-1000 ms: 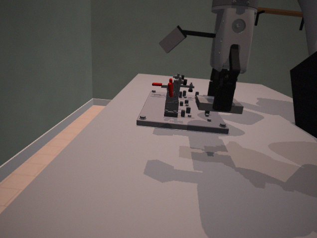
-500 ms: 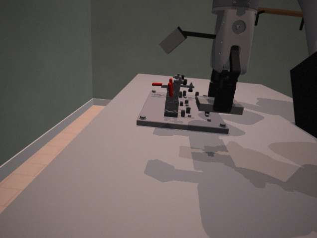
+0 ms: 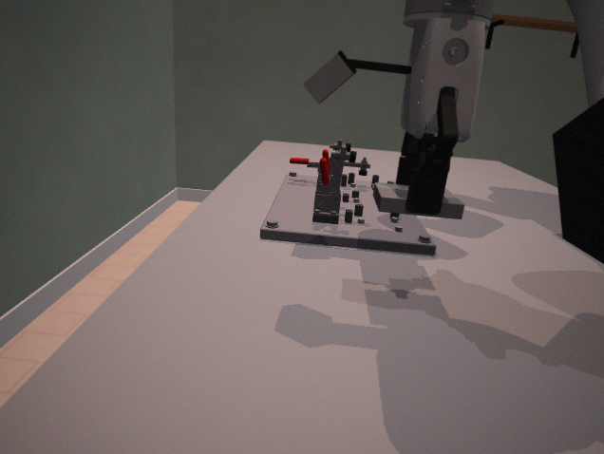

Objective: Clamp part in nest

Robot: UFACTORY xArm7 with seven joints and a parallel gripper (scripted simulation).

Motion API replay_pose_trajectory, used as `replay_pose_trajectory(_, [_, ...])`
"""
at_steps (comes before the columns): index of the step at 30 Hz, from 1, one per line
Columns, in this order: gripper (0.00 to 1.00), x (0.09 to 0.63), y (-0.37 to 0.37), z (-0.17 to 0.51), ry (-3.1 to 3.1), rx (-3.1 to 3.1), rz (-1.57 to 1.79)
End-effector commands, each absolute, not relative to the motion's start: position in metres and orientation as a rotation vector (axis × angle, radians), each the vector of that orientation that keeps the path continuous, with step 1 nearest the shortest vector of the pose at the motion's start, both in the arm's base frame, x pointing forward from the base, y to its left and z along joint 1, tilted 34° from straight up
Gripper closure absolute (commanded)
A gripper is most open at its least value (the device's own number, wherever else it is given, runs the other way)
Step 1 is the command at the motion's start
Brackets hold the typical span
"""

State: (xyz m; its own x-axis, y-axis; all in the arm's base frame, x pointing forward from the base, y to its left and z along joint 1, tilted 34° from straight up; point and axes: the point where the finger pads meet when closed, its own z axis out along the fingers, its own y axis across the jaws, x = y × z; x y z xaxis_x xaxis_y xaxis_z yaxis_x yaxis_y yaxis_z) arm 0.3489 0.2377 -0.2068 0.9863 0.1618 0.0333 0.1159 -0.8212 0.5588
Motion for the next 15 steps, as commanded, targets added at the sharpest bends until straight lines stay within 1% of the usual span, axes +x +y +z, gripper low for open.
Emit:
replay_pose_trajectory(1, [1.00, 0.3497, 0.2402, -0.2059, 0.196, 2.547, 0.110])
replay_pose_trajectory(15, [1.00, 0.3505, 0.2353, -0.2029, 0.196, 2.547, 0.110])
